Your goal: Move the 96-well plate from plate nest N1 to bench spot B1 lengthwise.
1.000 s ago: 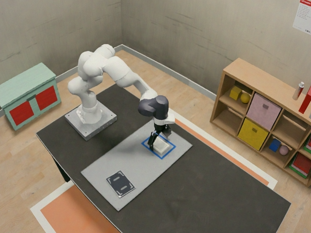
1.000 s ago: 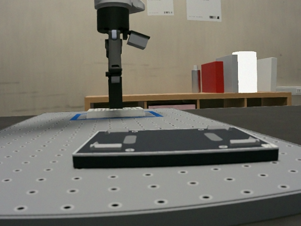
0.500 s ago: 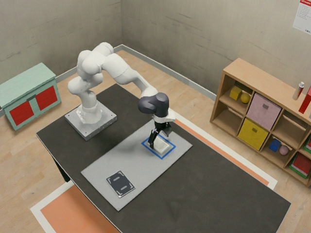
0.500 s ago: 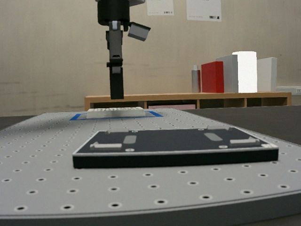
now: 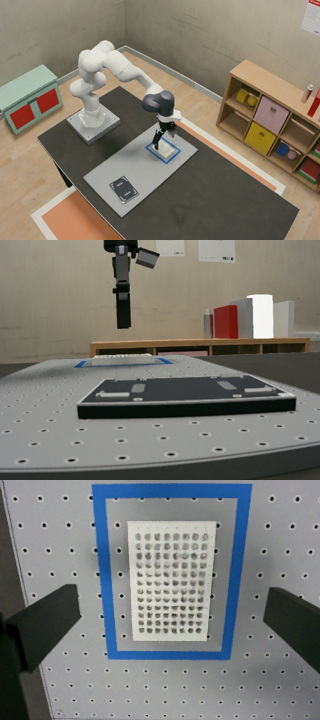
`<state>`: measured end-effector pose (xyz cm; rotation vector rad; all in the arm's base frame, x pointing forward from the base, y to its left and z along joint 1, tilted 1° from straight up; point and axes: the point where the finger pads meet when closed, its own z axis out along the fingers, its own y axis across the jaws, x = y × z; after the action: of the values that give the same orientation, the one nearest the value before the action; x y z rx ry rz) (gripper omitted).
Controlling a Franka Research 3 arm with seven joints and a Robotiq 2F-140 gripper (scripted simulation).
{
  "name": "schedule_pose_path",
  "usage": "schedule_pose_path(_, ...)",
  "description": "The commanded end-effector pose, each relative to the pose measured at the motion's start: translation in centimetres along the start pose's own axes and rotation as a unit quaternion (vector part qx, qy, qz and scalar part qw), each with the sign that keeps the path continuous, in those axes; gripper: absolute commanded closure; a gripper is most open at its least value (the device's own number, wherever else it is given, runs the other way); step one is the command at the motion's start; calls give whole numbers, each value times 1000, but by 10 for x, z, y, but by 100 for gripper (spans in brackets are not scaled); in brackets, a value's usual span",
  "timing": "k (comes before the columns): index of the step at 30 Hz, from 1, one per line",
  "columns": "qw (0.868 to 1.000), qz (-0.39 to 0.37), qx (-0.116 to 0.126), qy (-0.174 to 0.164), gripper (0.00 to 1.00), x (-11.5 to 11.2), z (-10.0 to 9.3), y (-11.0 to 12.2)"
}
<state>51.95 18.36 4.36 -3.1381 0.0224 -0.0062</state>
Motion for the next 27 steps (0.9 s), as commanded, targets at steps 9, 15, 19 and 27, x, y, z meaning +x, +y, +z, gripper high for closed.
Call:
schedule_pose_path(9, 1000, -8, -1, -7, 0, -4, -16, 1)
schedule_pose_path(15, 1000, -8, -1, -7, 0, -4, -16, 1)
schedule_pose_path(19, 1000, -8, -1, -7, 0, -4, -16, 1)
schedule_pose_path(27, 1000, -8, -1, -7, 0, -4, -16, 1)
